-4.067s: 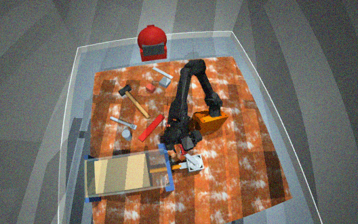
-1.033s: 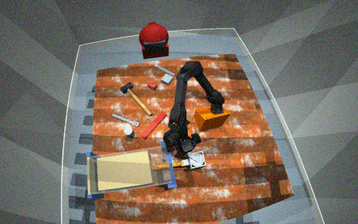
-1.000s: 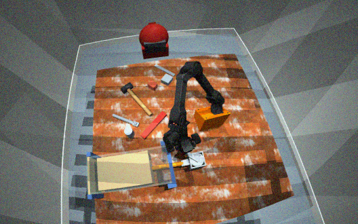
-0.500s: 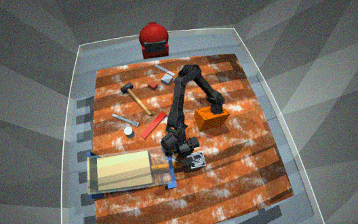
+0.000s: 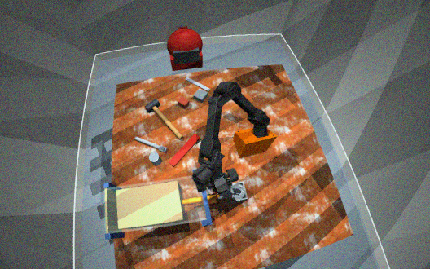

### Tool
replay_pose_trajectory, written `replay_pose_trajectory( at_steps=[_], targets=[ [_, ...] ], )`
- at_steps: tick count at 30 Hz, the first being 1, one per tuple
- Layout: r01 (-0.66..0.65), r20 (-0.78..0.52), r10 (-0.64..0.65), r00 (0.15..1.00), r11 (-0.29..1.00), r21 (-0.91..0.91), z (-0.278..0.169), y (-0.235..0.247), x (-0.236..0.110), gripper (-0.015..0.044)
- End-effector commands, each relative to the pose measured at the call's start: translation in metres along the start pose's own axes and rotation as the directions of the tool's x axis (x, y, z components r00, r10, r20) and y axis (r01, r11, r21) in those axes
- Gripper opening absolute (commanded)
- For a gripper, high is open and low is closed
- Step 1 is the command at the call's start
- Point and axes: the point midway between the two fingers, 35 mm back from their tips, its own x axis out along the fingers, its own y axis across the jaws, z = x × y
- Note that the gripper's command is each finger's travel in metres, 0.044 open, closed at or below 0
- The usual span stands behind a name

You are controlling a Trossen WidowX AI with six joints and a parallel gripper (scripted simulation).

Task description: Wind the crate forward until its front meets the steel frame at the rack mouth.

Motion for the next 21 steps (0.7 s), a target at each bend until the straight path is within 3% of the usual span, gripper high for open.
replay_pose_trajectory(
  at_steps=[1,21],
  targets=[
    [0.005,0.003,-0.005,1.0,1.0,0.004,0.007,-0.004,0.006,0.0],
    [0.006,0.005,-0.006,1.0,1.0,0.004,0.034,-0.01,0.017,0.0]
  ],
)
